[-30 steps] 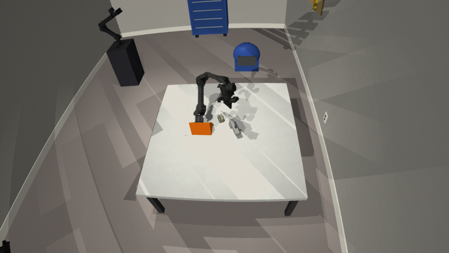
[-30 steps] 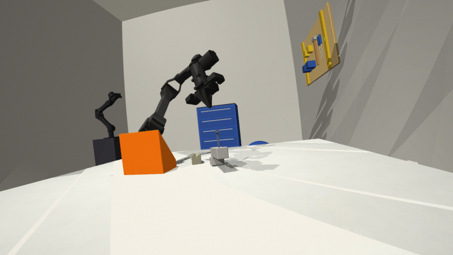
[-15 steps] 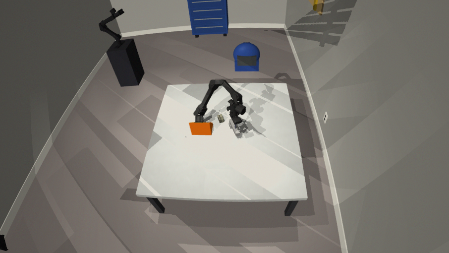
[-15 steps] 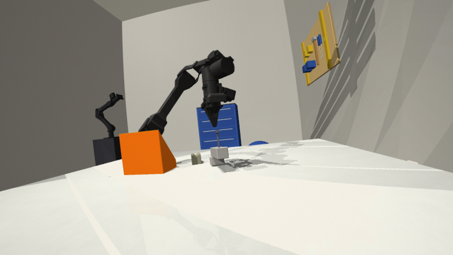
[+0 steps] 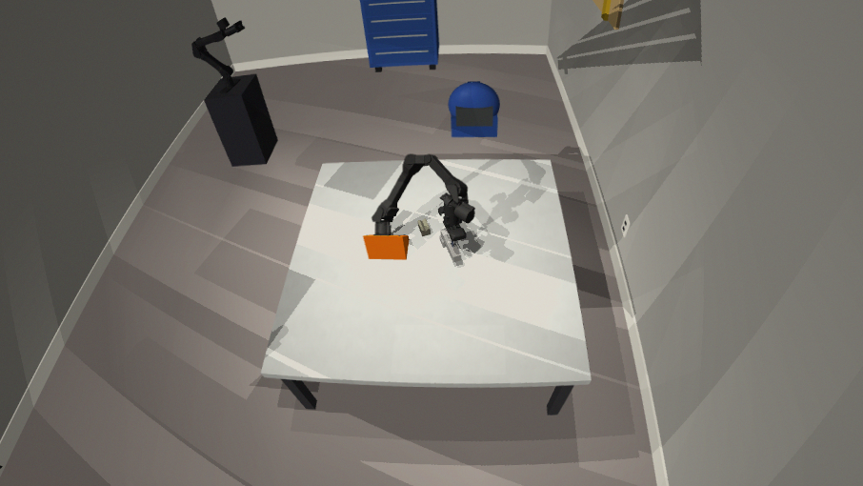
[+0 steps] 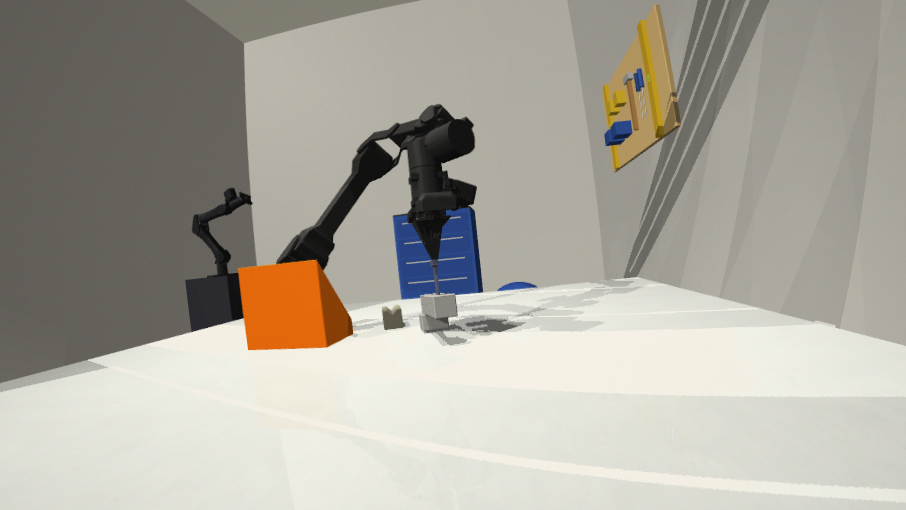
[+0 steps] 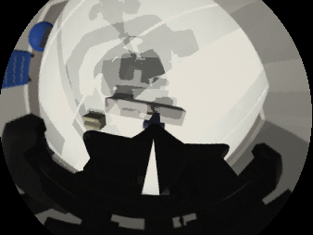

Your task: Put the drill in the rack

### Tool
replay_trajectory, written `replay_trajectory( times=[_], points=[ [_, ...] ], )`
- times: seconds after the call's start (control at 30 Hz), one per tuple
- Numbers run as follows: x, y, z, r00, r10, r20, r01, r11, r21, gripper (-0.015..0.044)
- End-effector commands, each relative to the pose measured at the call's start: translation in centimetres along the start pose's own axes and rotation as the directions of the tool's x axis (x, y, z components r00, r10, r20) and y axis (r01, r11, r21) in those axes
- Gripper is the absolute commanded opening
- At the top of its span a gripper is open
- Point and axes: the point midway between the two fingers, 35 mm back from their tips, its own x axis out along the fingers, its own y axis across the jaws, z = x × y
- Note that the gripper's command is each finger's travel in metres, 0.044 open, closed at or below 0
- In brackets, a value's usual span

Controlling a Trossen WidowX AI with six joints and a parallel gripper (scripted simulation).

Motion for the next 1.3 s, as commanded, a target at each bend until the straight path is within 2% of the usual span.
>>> replay_trajectory(
  times=[0.0,1.27],
  points=[
    [0.56,-0.06,-0.04,1.0,0.006,0.001,-0.006,1.0,0.009,0.0],
    [0.47,0.11,-0.12,1.0,0.006,0.001,-0.006,1.0,0.009,0.0]
  ],
)
